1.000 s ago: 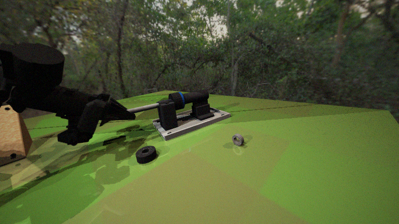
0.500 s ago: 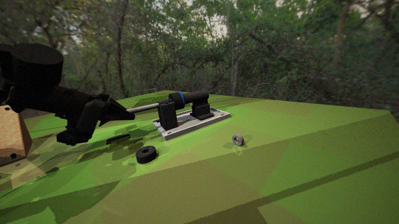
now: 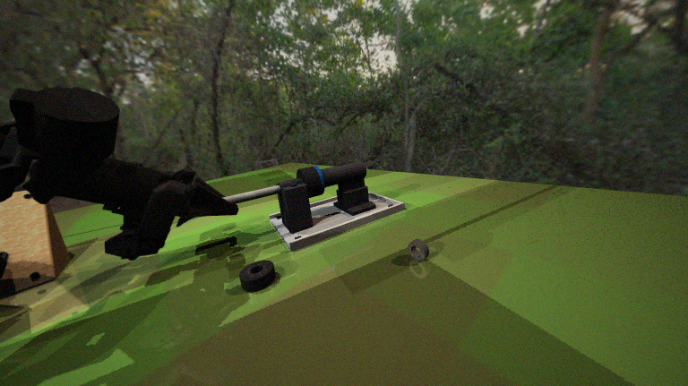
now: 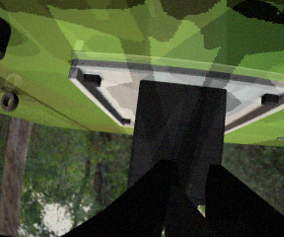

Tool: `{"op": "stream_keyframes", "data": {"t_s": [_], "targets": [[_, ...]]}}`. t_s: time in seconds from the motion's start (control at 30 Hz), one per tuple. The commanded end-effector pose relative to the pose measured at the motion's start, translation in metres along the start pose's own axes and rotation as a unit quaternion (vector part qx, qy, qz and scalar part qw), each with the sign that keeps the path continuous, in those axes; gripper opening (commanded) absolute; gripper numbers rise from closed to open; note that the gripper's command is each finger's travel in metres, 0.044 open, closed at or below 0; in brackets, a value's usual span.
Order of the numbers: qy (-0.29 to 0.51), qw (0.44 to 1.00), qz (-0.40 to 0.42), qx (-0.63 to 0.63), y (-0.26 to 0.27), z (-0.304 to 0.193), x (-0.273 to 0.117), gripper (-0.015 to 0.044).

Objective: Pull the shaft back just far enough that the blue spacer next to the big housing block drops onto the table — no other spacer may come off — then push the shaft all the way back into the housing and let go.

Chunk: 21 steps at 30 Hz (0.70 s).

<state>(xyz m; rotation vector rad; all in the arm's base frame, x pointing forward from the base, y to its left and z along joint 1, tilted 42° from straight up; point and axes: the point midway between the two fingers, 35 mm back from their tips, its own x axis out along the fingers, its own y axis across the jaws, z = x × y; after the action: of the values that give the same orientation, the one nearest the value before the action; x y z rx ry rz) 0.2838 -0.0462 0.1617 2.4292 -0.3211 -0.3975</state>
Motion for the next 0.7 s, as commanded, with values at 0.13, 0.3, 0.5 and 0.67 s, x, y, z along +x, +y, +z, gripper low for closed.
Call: {"op": "stream_keyframes", "data": {"t_s": [0.13, 0.3, 0.5, 0.67], "targets": [[0.001, 1.000, -0.001, -0.001, -0.0004, 0.0003, -0.0008, 0.0000], [0.001, 1.000, -0.001, -0.001, -0.0004, 0.0006, -0.0011, 0.0000], [0.001, 1.000, -0.001, -0.001, -0.0004, 0.0008, -0.0016, 0.0000], [0.001, 1.000, -0.001, -0.001, -0.0004, 0.0010, -0.0020, 0.0000]]}}
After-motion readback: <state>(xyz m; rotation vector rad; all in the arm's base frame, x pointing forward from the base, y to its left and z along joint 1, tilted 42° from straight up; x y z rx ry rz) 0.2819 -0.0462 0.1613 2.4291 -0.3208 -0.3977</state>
